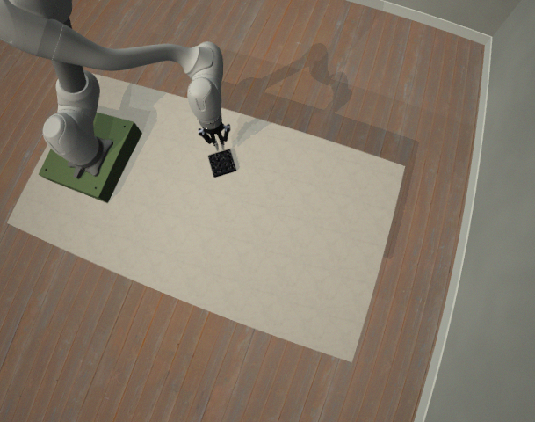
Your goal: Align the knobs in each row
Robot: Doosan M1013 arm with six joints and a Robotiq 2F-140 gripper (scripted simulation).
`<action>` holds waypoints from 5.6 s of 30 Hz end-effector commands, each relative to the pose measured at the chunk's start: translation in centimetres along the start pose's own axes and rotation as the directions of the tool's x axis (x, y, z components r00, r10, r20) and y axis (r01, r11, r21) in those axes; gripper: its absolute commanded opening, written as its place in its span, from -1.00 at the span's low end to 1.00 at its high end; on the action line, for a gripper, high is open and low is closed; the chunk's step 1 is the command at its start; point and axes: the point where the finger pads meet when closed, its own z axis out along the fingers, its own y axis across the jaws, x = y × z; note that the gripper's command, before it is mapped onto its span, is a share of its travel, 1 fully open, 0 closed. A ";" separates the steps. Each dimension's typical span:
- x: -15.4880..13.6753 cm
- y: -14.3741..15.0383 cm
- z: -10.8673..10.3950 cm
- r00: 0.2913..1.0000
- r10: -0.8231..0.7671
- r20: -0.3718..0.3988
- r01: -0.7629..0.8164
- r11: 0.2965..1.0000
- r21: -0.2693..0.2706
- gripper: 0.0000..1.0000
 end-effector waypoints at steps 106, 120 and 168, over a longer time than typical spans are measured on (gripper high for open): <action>0.1 0.0 4.3 0.998 0.057 0.008 -0.057 0.998 0.002 -0.77; 0.1 0.0 4.3 0.998 0.057 0.008 -0.057 0.998 0.002 -0.77; 0.0 0.0 5.7 0.998 0.057 0.008 -0.057 0.998 0.002 -0.77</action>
